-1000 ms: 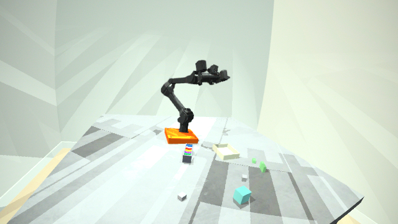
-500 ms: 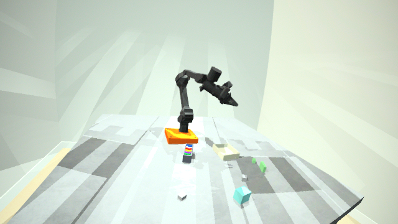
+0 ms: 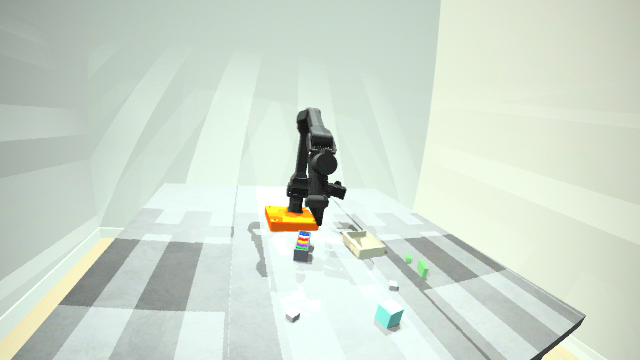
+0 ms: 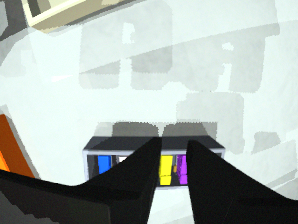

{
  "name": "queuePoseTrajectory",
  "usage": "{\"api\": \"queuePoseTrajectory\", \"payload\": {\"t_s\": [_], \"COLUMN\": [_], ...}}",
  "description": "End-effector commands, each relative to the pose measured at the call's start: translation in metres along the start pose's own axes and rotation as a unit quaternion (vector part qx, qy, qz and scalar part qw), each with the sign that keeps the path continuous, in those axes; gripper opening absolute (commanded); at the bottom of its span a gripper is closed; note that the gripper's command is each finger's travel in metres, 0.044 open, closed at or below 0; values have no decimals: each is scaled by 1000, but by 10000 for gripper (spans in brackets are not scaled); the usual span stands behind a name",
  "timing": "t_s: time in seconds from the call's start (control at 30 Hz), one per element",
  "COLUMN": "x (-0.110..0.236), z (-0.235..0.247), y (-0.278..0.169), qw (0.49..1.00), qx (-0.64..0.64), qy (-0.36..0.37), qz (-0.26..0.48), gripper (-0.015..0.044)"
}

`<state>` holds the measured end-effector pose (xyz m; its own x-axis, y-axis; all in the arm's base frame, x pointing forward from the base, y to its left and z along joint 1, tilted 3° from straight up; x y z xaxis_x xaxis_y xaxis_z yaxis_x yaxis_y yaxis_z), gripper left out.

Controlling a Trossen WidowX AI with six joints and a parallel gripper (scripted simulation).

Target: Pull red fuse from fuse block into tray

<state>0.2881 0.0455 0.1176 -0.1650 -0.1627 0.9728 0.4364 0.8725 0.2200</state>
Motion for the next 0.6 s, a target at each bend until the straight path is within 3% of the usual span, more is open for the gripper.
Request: {"api": "queuePoseTrajectory", "payload": {"t_s": [0.0, 0.57], "x": [-13, -20], "z": [-6, -6], "y": [-41, -42], "qw": [994, 994], "qx": [24, 24], "qy": [54, 54], "qz": [96, 96], "gripper": [69, 69]}}
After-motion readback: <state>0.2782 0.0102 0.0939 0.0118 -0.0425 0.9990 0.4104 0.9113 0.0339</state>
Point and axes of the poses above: the point midway between the two fingers, 35 mm back from their tips, its own x axis back along the fingers, its own z axis across the jaws, y = z × x, the point moved 2 cm from there along x, back along the fingers, and after that the axes turned 14 degrees about -x, right-handed, at the moved point
